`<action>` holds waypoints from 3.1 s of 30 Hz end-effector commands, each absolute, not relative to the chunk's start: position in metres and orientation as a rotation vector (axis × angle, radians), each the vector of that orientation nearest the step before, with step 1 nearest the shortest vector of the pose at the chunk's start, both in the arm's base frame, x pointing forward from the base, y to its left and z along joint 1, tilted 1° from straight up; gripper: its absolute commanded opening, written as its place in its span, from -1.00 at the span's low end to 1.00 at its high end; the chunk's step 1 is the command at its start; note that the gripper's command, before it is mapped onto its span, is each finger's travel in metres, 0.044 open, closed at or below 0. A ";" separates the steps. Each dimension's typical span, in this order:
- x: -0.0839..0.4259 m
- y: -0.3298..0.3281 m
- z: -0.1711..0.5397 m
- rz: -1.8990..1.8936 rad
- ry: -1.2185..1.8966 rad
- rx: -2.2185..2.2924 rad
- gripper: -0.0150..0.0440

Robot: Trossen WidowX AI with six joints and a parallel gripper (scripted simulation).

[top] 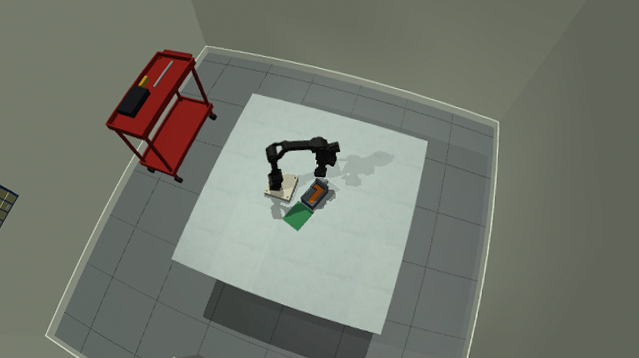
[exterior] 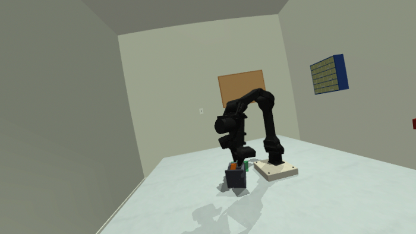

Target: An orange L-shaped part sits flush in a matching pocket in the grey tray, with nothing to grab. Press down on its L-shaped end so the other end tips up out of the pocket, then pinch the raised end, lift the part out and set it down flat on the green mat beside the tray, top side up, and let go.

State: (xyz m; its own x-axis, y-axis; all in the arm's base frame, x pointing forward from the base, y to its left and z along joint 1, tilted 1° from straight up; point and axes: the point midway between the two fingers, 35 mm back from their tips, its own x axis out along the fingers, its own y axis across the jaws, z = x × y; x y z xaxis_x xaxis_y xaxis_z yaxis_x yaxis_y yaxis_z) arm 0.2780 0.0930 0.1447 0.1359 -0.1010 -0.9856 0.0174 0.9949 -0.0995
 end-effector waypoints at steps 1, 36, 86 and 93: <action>0.282 0.056 0.147 -0.270 1.501 0.229 0.12; 0.285 0.033 0.058 -0.393 1.525 0.432 0.12; 0.291 0.038 0.098 -0.392 1.524 0.432 0.12; 0.283 0.031 0.149 -0.393 1.525 0.432 0.12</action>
